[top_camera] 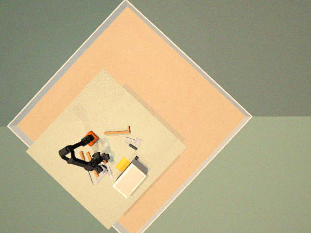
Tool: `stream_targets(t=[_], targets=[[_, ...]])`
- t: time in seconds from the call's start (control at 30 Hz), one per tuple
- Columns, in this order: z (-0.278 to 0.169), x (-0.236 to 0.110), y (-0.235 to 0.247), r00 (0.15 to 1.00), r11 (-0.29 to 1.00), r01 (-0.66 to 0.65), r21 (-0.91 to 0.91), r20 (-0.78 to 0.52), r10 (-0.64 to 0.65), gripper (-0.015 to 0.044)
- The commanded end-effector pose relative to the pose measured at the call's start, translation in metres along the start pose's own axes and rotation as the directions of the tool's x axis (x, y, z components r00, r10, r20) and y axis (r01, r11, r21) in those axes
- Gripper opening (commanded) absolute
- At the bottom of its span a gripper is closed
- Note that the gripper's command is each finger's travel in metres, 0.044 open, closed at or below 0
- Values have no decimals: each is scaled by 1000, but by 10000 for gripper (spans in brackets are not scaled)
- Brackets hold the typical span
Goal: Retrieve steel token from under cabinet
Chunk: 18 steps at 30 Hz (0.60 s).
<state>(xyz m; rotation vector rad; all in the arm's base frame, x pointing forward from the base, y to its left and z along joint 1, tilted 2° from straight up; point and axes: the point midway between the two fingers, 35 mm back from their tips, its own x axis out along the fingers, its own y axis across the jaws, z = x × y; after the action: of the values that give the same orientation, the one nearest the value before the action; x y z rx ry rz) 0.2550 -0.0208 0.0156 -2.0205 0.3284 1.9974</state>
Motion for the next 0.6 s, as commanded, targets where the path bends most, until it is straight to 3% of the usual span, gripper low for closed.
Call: stream_targets(t=[0.0, 0.57], targets=[[-2, -1, 4, 1000, 1000, -10, 16, -5, 10, 0], [-2, -1, 6, 1000, 1000, -10, 16, -5, 10, 0]])
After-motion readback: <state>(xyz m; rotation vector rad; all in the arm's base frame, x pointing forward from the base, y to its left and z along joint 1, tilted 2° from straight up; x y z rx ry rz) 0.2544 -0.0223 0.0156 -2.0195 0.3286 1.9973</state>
